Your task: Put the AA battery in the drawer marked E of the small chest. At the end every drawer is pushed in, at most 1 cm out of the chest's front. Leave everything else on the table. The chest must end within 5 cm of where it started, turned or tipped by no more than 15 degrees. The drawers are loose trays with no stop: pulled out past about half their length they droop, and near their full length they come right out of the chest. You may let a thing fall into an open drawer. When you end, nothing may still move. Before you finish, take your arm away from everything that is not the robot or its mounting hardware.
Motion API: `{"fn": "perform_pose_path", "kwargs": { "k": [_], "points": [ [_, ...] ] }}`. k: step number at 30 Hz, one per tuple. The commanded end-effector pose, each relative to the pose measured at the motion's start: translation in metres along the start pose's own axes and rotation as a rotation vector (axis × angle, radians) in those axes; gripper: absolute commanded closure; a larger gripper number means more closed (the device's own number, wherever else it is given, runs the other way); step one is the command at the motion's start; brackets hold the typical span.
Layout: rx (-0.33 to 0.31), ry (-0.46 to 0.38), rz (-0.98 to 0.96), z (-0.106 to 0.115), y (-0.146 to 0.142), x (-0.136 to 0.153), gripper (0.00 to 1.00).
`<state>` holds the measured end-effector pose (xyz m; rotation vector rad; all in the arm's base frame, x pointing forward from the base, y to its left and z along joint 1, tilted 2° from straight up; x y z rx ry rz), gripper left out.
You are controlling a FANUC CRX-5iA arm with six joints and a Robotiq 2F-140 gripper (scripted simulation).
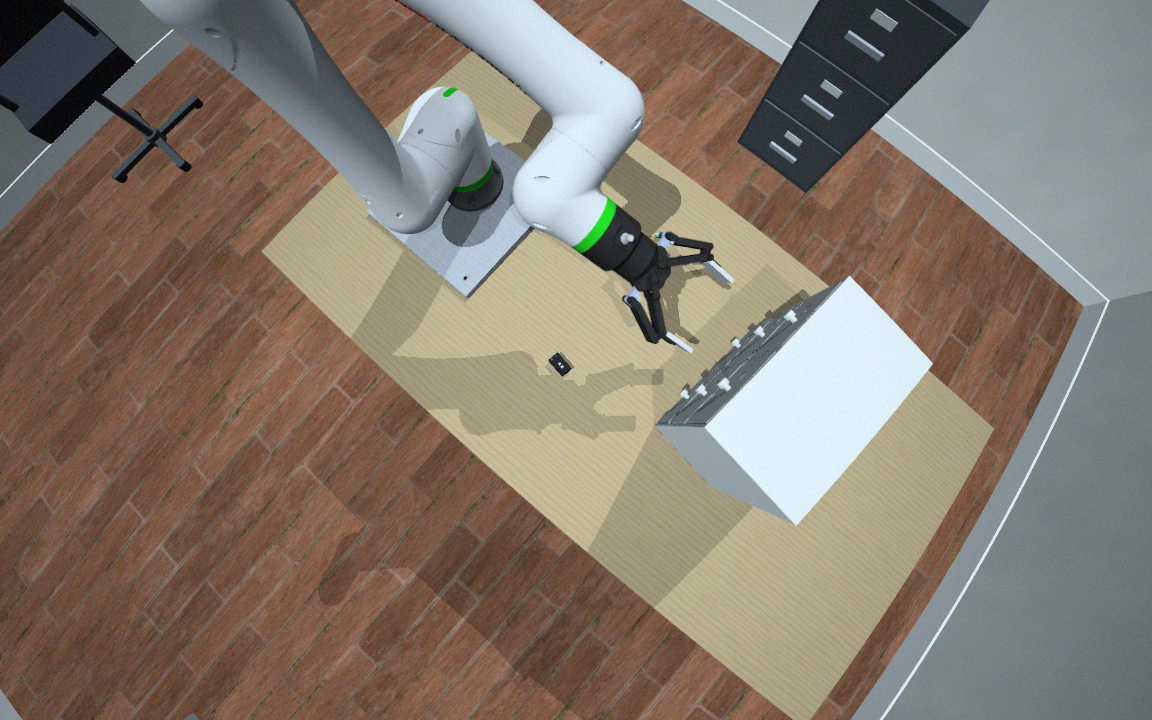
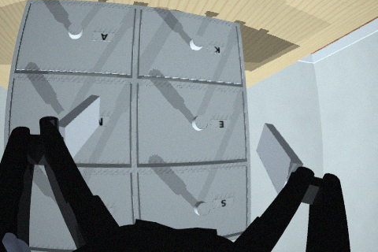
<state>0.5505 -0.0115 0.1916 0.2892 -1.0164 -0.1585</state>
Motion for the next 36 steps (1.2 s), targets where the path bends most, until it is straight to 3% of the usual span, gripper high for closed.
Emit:
{"fn": "perform_pose_path", "kwargs": {
  "k": [1, 3, 5, 8, 20, 36],
  "points": [
    [-0.197, -0.197, 0.024, 0.014, -0.036, -0.019, 0.00],
    [-0.197, -0.197, 0.024, 0.014, -0.036, -0.019, 0.00],
    [-0.267, -0.239, 0.035, 0.021, -0.046, -0.025, 0.00],
    [-0.290, -0.247, 0.040, 0.025, -0.052, -0.028, 0.00],
    [-0.290, -0.248, 0.040, 0.020, -0.055, -0.036, 0.00],
    [-0.290, -0.248, 0.040, -0.013, -0.078, -0.091, 0.00]
  ]
}}
Point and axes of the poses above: the point where the finger pads meet when closed, its own z axis back along the fingers, its own y axis across the jaws, x = y × z, the point moved 7 cm from there along z, back along the fingers, and after that the axes turned 11 degrees about -z, right-handed, at the moved point
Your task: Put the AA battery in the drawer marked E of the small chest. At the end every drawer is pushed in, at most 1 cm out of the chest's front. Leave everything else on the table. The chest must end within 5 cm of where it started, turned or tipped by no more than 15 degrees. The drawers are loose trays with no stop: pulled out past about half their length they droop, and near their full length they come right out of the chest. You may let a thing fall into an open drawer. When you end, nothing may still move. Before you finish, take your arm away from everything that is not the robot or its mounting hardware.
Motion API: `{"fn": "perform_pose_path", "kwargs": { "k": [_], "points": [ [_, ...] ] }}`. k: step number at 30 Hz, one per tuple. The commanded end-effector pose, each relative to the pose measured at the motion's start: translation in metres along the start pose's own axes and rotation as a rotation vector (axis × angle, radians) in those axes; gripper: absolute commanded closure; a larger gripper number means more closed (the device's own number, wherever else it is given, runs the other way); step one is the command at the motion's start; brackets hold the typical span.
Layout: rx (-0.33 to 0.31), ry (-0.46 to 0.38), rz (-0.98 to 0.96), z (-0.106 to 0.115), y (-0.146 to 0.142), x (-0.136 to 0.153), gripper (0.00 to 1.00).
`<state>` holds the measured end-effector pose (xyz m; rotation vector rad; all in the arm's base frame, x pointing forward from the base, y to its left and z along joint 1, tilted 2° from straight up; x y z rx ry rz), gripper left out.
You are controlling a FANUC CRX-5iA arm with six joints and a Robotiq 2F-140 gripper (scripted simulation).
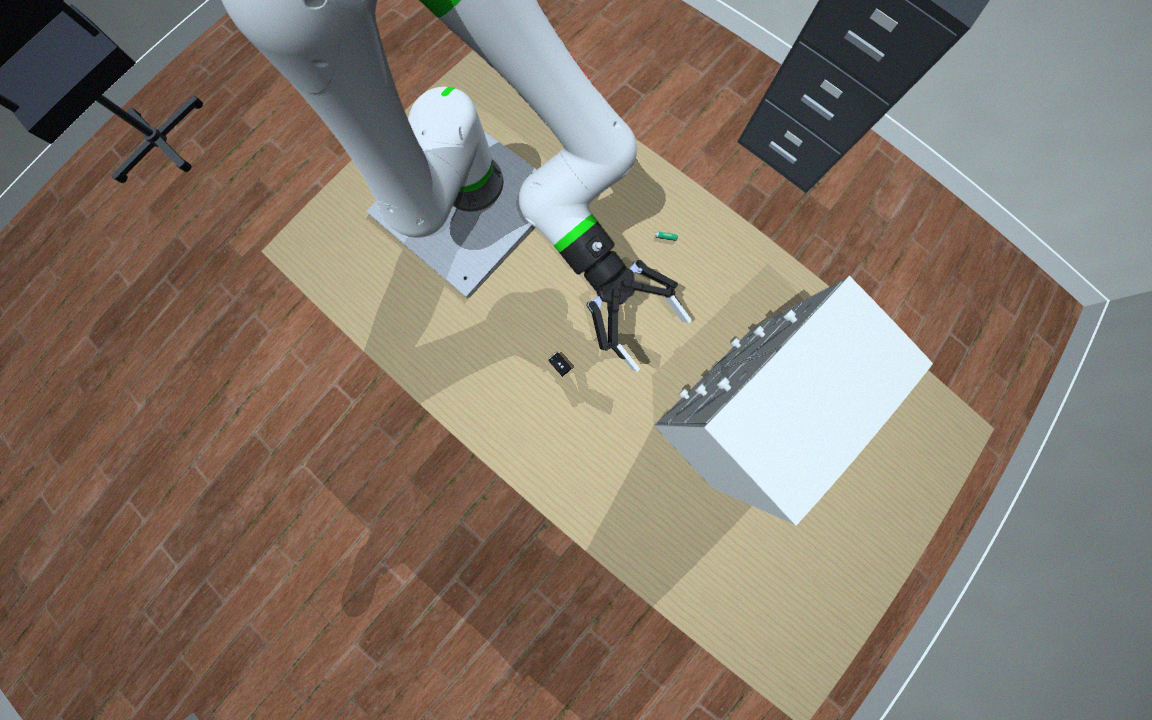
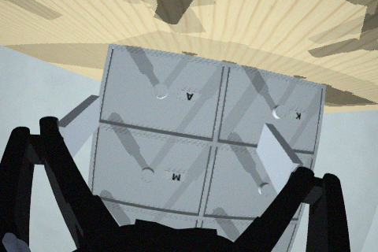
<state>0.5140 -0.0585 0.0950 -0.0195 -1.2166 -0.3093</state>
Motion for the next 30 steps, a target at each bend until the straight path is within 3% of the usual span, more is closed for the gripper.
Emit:
{"fn": "perform_pose_path", "kwargs": {
  "k": [1, 30],
  "points": [
    [0.004, -0.009, -0.001, -0.0033, -0.0025, -0.0065, 0.00],
    [0.005, -0.009, -0.001, -0.0065, -0.0041, -0.0149, 0.00]
  ]
}}
Point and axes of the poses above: the point where the finger pads meet when closed, its own z axis back along the fingers, its own y axis across the jaws, x = y × z, the point moved 7 cm from there along z, back along the fingers, and after that the axes turned 11 degrees about -z, right-handed, at the moved point
